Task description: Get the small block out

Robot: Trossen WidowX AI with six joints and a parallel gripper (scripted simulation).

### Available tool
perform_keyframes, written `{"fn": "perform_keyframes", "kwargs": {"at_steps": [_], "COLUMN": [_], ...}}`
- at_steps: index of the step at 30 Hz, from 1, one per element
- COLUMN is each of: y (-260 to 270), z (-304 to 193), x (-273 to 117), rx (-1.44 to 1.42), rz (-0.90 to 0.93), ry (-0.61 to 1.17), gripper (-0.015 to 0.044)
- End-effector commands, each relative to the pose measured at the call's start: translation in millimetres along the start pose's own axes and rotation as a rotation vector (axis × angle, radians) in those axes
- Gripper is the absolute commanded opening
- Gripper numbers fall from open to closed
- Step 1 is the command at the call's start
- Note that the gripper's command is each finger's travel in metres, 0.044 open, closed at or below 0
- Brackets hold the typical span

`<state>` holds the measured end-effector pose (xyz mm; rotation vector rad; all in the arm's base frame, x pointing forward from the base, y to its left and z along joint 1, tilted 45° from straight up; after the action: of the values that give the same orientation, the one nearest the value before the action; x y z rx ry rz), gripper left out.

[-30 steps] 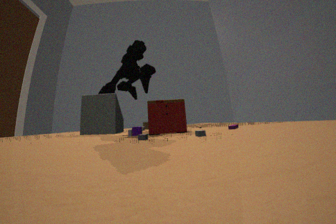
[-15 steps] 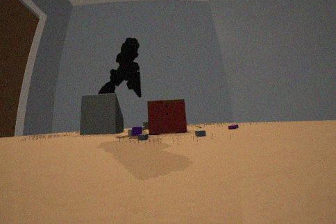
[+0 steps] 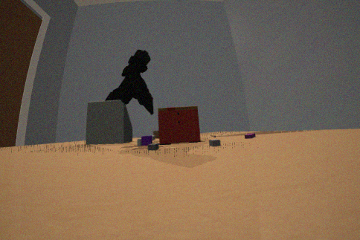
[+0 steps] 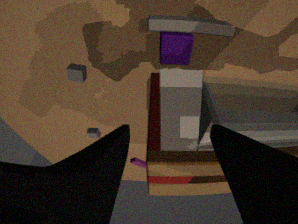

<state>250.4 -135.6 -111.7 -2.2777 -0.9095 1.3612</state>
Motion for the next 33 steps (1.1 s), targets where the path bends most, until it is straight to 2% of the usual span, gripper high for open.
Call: {"fn": "perform_keyframes", "kwargs": {"at_steps": [1,33], "y": [-15,-19], "z": [23,38], "x": [39,81], "rx": [0.019,0.02], "rz": [-0.024,-0.025], "ry": [-0.005,-0.005], "gripper": [0.0285,0.0285]}}
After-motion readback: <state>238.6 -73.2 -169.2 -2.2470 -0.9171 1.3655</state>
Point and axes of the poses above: the point midway between the two fingers, 35 mm back from their tips, its own x axis out along the fingers, its own y axis across the jaws, z = x × y, the point moved 7 cm from there along -x, back along the fingers, and after that the axes turned 14 degrees about -x, right-handed, at the moved point
